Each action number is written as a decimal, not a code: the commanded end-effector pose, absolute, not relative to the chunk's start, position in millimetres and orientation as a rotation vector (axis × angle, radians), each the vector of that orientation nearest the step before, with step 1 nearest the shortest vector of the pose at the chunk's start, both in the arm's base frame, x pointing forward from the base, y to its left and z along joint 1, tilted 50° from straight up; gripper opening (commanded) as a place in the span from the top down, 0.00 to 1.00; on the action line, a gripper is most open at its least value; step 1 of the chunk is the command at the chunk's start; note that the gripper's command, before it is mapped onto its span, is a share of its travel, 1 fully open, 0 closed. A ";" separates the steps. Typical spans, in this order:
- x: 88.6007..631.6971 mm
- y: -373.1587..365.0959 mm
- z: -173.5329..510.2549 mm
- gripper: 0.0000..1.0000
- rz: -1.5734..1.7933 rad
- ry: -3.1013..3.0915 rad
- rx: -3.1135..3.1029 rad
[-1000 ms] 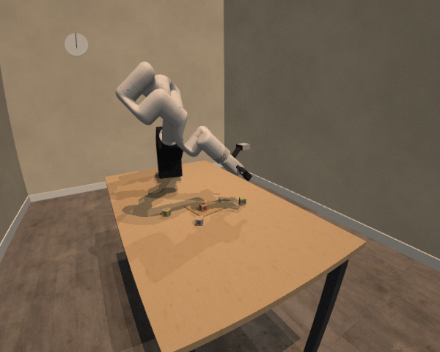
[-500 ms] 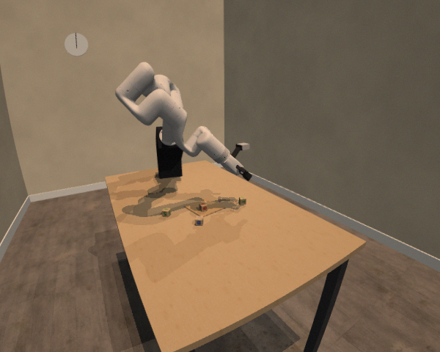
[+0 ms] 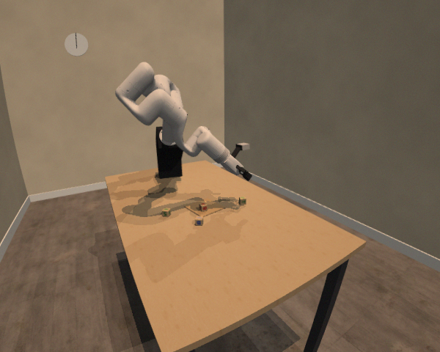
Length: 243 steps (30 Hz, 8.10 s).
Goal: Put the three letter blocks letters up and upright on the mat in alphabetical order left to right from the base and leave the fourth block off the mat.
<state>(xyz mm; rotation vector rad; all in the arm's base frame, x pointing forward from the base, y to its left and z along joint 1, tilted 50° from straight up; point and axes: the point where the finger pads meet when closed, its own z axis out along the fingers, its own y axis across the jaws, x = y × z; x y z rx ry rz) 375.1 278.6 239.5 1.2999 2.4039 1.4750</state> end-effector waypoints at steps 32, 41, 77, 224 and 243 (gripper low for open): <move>381.1 264.5 240.7 0.00 1.464 2.399 1.315; 390.1 238.3 241.9 0.00 1.446 2.391 1.342; 399.5 160.8 245.2 0.00 1.429 2.390 1.375; 455.7 30.9 334.1 0.00 1.476 2.405 1.297; 455.7 30.9 334.1 0.00 1.476 2.405 1.297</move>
